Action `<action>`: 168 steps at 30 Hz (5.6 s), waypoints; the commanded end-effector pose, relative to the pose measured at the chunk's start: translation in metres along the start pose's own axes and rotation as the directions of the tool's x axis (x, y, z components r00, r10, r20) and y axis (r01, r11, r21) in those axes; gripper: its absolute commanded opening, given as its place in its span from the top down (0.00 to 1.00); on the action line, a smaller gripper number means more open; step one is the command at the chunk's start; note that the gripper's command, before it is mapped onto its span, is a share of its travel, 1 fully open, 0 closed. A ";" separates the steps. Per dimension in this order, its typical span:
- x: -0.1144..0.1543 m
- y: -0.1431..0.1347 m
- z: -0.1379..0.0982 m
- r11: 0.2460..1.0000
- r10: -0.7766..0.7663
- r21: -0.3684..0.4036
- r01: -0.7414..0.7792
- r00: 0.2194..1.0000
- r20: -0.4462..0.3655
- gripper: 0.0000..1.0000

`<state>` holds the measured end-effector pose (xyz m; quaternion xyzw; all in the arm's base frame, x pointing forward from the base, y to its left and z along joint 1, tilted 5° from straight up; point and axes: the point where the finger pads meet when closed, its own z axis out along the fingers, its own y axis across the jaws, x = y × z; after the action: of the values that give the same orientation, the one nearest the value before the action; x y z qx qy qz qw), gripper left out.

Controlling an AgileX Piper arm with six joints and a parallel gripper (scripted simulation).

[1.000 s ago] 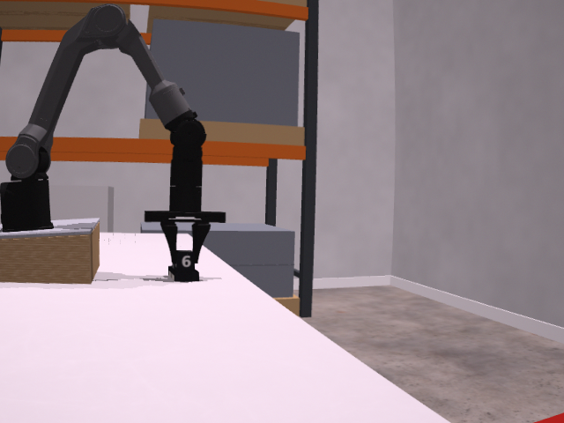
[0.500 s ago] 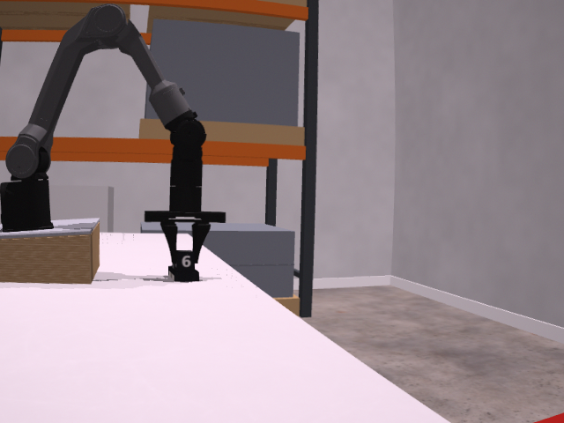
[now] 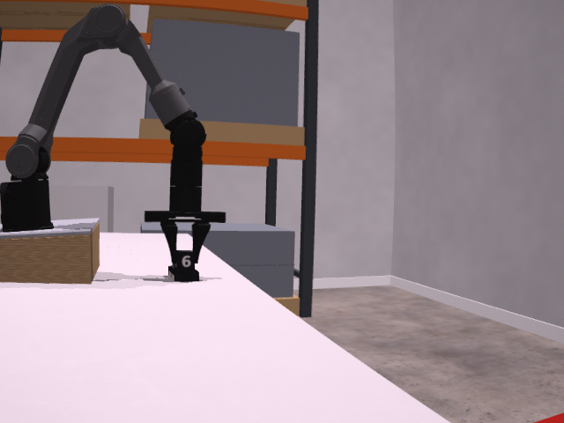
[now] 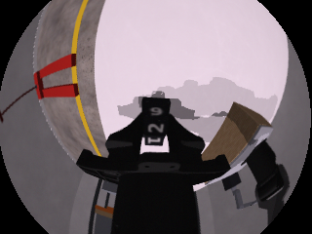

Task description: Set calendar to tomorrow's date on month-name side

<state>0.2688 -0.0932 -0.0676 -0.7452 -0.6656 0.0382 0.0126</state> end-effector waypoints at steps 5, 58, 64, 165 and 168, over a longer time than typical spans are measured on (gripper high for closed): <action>-0.001 0.001 -0.001 1.000 0.000 -0.004 0.000 1.000 0.001 0.62; -0.001 0.000 0.006 1.000 0.000 0.001 0.000 1.000 0.000 0.62; -0.001 0.000 0.009 1.000 0.000 0.000 0.000 1.000 0.000 0.62; 0.000 0.001 -0.082 1.000 -0.001 -0.004 0.001 1.000 0.001 0.00; 0.000 0.001 -0.082 1.000 -0.001 -0.004 0.001 1.000 0.001 0.00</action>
<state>0.2749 -0.0915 0.0128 -0.7455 -0.6653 0.0385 0.0124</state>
